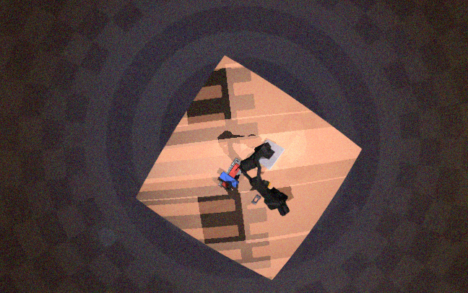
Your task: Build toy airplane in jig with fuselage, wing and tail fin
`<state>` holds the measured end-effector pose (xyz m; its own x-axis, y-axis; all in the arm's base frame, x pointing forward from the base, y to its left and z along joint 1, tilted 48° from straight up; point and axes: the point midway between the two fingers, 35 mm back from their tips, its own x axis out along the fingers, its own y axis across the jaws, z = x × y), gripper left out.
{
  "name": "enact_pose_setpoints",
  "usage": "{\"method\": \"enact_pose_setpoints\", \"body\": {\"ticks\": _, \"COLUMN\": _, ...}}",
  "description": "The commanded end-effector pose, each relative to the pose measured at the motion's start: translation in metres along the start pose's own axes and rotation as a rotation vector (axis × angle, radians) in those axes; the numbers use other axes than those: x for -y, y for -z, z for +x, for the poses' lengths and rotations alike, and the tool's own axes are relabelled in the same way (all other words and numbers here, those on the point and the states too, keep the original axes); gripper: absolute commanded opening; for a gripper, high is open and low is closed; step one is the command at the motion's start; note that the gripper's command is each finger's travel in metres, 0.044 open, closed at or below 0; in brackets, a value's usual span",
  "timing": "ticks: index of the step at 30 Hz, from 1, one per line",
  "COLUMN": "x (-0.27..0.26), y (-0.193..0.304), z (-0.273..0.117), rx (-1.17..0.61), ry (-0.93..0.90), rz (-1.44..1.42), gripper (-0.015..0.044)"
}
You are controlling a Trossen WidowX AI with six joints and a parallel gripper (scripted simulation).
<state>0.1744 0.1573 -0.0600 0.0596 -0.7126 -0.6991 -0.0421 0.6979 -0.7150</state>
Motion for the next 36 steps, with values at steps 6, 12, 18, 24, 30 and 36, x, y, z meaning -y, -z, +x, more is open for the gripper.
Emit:
{"method": "enact_pose_setpoints", "body": {"ticks": 6, "x": 0.004, "y": 0.005, "z": 0.038, "rx": -0.015, "ry": 0.027, "rz": -0.009, "gripper": 0.044}}
{"method": "enact_pose_setpoints", "body": {"ticks": 12, "x": 0.005, "y": 0.005, "z": 0.049, "rx": -0.015, "ry": 0.027, "rz": -0.009, "gripper": 0.044}}
{"method": "enact_pose_setpoints", "body": {"ticks": 18, "x": 0.004, "y": 0.004, "z": 0.058, "rx": -0.014, "ry": 0.027, "rz": -0.009, "gripper": 0.044}}
{"method": "enact_pose_setpoints", "body": {"ticks": 24, "x": 0.004, "y": 0.004, "z": 0.068, "rx": -0.014, "ry": 0.027, "rz": -0.009, "gripper": 0.044}}
{"method": "enact_pose_setpoints", "body": {"ticks": 30, "x": 0.005, "y": 0.004, "z": 0.077, "rx": -0.014, "ry": 0.028, "rz": -0.009, "gripper": 0.044}}
{"method": "enact_pose_setpoints", "body": {"ticks": 36, "x": 0.005, "y": 0.004, "z": 0.087, "rx": -0.014, "ry": 0.028, "rz": -0.008, "gripper": 0.044}}
